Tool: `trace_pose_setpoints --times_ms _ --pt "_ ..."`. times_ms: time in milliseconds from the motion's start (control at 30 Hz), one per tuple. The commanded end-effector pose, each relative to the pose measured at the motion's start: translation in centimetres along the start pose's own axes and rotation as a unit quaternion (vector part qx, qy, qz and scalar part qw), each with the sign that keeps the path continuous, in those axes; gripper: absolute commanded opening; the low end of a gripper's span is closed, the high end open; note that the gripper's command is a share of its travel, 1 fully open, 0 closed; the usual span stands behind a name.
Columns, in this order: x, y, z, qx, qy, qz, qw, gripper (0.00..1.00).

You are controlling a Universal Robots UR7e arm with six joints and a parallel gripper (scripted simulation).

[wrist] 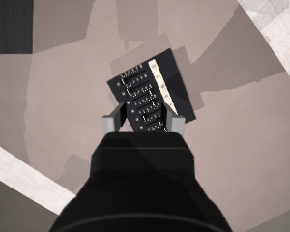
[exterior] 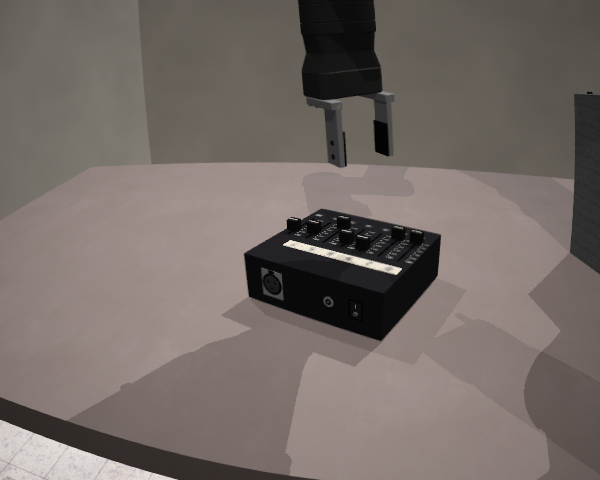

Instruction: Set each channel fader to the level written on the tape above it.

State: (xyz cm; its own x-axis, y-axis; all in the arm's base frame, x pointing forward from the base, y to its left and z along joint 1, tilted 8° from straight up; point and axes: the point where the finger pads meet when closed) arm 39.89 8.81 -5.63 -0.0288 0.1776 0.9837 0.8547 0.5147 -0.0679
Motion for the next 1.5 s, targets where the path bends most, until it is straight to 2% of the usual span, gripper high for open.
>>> trace_pose_setpoints --times_ms 0,167,233,467,733,800,967,1100,1467 --pt "-1.0 -0.3 -0.1 -0.138 -0.012 0.009 0.990 1.00" --pt "-1.8 -0.6 -0.3 -0.243 -0.019 0.013 0.970 1.00" --pt "-1.8 -0.6 -0.3 -0.243 -0.019 0.013 0.970 1.00" --pt "-2.8 -1.1 -0.7 -0.375 -0.029 0.017 0.926 1.00" --pt "-3.5 -1.6 -1.2 -0.475 -0.038 0.018 0.879 1.00" --pt "-3.5 -1.6 -1.2 -0.475 -0.038 0.018 0.879 1.00" --pt "-3.8 -1.8 -1.3 -0.510 -0.042 0.017 0.859 1.00" --pt "-3.9 -1.9 -1.4 -0.525 -0.043 0.017 0.850 1.00" --pt "-3.9 -1.9 -1.5 -0.532 -0.044 0.017 0.845 1.00"
Point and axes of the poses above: the point where the finger pads meet when closed, its own x axis back along the fingers, its own y axis across the jaws, z = x × y, and after that the axes turned 9 degrees about -x, right-handed
